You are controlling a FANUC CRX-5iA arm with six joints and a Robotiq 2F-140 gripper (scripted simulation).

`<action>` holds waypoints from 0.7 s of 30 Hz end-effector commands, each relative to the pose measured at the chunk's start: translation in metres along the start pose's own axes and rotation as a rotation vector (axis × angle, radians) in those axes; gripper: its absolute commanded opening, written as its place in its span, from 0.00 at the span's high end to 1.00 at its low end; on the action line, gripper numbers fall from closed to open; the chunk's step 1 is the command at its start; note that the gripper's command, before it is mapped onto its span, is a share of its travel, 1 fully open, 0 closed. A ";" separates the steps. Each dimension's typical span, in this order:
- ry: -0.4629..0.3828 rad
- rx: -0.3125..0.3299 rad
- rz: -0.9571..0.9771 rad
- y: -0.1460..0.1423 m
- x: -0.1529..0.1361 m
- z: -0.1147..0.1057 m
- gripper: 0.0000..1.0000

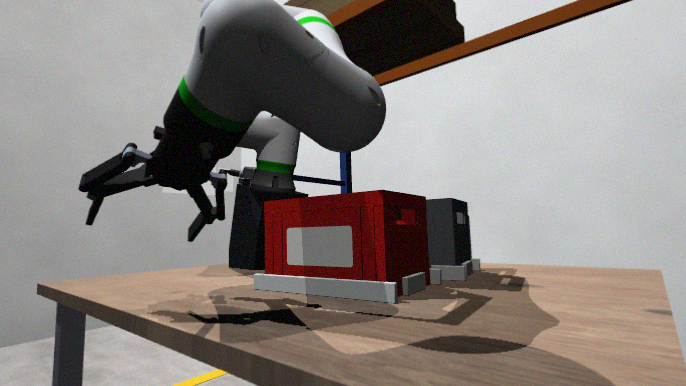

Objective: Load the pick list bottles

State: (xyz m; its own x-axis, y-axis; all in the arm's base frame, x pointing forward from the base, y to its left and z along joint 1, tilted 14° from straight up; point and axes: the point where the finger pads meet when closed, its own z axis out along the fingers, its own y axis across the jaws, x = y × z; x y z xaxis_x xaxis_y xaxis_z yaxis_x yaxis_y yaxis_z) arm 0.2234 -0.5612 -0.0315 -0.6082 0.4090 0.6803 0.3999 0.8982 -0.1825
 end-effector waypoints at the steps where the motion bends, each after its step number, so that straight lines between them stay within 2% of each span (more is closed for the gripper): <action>1: -0.001 0.001 0.001 -0.001 0.001 -0.001 0.00; 17: -0.001 0.001 0.001 -0.001 0.001 -0.001 0.00; 18: -0.001 0.001 0.001 -0.002 0.005 -0.004 0.56; 21: -0.001 0.001 0.001 -0.005 0.017 -0.011 0.56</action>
State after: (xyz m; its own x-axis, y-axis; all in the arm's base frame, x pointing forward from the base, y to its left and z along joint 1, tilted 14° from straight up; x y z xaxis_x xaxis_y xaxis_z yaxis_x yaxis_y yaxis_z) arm 0.2211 -0.5606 -0.0214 -0.6082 0.4092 0.6802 0.4000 0.8981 -0.1826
